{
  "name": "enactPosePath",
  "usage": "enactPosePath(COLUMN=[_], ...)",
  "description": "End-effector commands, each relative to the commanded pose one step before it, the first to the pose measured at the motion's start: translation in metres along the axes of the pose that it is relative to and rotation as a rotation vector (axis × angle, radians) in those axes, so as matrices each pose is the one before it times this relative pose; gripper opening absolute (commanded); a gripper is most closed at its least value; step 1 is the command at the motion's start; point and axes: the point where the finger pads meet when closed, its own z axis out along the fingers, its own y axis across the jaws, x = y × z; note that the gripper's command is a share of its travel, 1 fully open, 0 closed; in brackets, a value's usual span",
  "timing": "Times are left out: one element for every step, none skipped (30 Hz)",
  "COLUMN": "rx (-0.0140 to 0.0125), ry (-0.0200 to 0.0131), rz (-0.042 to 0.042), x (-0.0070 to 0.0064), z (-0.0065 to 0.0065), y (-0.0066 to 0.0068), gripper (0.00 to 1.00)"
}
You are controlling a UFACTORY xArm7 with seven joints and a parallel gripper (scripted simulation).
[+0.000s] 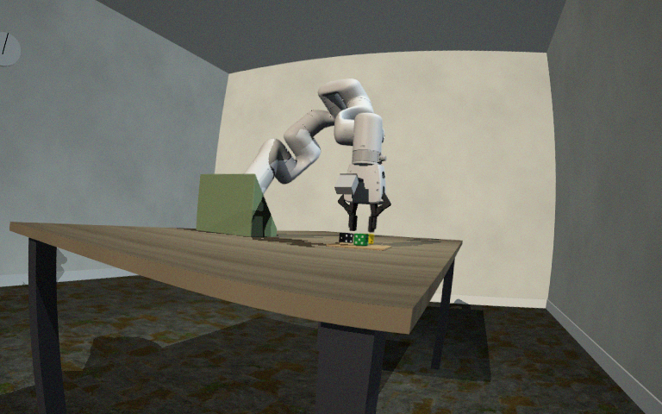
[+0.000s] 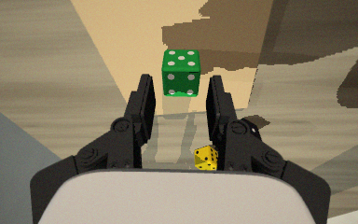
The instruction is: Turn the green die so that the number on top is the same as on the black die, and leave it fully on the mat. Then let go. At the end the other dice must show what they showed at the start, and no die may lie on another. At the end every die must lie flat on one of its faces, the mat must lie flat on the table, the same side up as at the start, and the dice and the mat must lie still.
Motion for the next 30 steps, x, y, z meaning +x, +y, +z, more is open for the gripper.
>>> enactPosePath(rx=[0.00425, 0.00000, 0.00000, 0.00000, 0.00000, 0.00000, 0.00000, 0.00000, 0.00000, 0.00000, 0.00000, 0.00000, 0.00000, 0.00000, 0.00000, 0.00000, 0.00001, 0.00000, 0.00000, 0.00000, 0.00000, 0.00000, 0.00000, 0.00000, 0.00000, 0.00000, 0.00001, -0.00001, 0.00001, 0.00000], ry=[0.00243, 0.00000, 0.00000, 0.00000, 0.00000, 0.00000, 0.00000, 0.00000, 0.00000, 0.00000, 0.00000, 0.00000, 0.00000, 0.00000, 0.00000, 0.00000, -0.00001, 0.00000, 0.00000, 0.00000, 0.00000, 0.00000, 0.00000, 0.00000, 0.00000, 0.00001, -0.00001, 0.00001, -0.00001, 0.00000], rz=[0.00044, 0.00000, 0.00000, 0.00000, 0.00000, 0.00000, 0.00000, 0.00000, 0.00000, 0.00000, 0.00000, 0.00000, 0.00000, 0.00000, 0.00000, 0.00001, -0.00001, 0.00001, 0.00000, 0.00000, 0.00000, 0.00001, 0.00000, 0.00000, 0.00000, 0.00001, -0.00001, 0.00001, -0.00001, 0.00000], x=[0.00107, 0.00000, 0.00000, 0.00000, 0.00000, 0.00000, 0.00000, 0.00000, 0.00000, 0.00000, 0.00000, 0.00000, 0.00000, 0.00000, 0.00000, 0.00000, 0.00000, 0.00000, 0.00000, 0.00000, 0.00000, 0.00000, 0.00000, 0.00000, 0.00000, 0.00000, 0.00000, 0.00000, 0.00000, 0.00000], z=[-0.00197, 0.00000, 0.00000, 0.00000, 0.00000, 0.00000, 0.00000, 0.00000, -0.00003, -0.00021, -0.00053, -0.00094, -0.00140, 0.00000, 0.00000, -0.00188, -0.00234, -0.00276, -0.00312, -0.00339, -0.00358, -0.00366, -0.00364, -0.00352, -0.00332, -0.00302, -0.00265, -0.00224, -0.00178, -0.00133], y=[-0.00122, 0.00000, 0.00000, 0.00000, 0.00000, 0.00000, 0.00000, 0.00000, 0.00000, 0.00000, 0.00000, 0.00000, 0.00000, 0.00000, 0.00000, 0.00001, -0.00001, 0.00000, 0.00000, 0.00000, 0.00000, 0.00001, 0.00000, 0.00000, 0.00000, 0.00001, -0.00001, 0.00001, -0.00001, 0.00000], gripper=[0.47, 0.47, 0.47, 0.47, 0.47, 0.47, 0.47, 0.47, 0.47, 0.47, 0.47, 0.47, 0.47, 0.47, 0.47, 0.47, 0.47, 0.47, 0.47, 0.47, 0.47, 0.47, 0.47, 0.47, 0.47, 0.47, 0.47, 0.47, 0.47, 0.47])
